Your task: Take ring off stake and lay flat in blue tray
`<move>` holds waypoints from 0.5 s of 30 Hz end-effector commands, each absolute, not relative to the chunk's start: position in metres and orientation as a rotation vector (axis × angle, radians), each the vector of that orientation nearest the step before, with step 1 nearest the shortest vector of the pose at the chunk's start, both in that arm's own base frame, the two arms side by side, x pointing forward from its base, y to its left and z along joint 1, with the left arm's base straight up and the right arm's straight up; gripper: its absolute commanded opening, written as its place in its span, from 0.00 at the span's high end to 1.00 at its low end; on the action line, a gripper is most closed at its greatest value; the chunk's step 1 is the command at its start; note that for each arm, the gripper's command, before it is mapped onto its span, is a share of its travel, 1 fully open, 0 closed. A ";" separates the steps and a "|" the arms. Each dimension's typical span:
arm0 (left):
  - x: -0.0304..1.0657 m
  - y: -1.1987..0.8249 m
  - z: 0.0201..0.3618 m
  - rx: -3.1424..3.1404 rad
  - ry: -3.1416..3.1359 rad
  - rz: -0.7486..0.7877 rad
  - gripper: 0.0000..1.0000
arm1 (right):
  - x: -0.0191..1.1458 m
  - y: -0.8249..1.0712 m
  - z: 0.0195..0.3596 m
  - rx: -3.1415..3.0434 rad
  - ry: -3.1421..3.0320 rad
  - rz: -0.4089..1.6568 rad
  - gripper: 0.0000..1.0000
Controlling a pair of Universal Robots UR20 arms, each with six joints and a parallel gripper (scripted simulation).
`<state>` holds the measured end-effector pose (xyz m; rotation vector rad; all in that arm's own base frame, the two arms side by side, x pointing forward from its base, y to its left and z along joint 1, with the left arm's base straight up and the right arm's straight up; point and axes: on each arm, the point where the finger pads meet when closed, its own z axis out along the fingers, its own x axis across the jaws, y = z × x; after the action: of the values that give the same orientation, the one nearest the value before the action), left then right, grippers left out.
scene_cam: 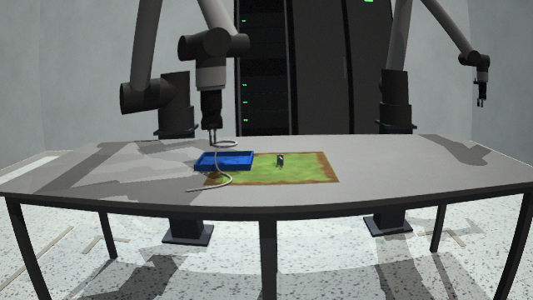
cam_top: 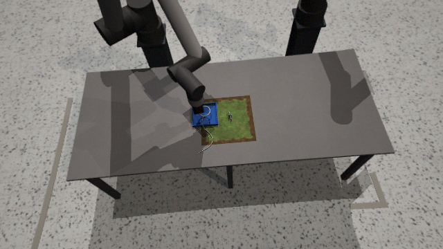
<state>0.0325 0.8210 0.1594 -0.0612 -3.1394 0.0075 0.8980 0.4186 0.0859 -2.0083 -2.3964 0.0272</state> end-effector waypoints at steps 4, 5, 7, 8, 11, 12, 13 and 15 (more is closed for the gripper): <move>0.032 0.824 0.162 -0.062 -3.141 0.000 0.00 | 0.896 0.416 0.084 -2.008 -2.396 0.030 1.00; 0.032 0.824 0.162 -0.062 -3.141 0.000 0.00 | 0.896 0.416 0.084 -2.008 -2.396 0.030 1.00; 0.032 0.824 0.162 -0.062 -3.141 0.000 0.00 | 0.896 0.416 0.085 -2.008 -2.396 0.029 1.00; 0.032 0.824 0.162 -0.062 -3.141 0.000 0.00 | 0.897 0.416 0.085 -2.008 -2.397 0.028 1.00; 0.032 0.824 0.162 -0.062 -3.141 0.000 0.00 | 0.898 0.417 0.086 -2.008 -2.397 0.025 1.00; 0.032 0.824 0.162 -0.062 -3.141 0.000 0.00 | 0.898 0.417 0.086 -2.008 -2.397 0.025 1.00; 0.032 0.824 0.162 -0.062 -3.141 0.000 0.00 | 0.899 0.418 0.086 -2.008 -2.397 0.024 1.00; 0.032 0.824 0.162 -0.062 -3.141 0.000 0.00 | 0.898 0.420 0.087 -2.005 -2.400 0.024 1.00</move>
<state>0.0325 0.8210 0.1594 -0.0612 -3.1394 0.0075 0.8956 0.4204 0.0839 -2.0043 -2.3989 0.0311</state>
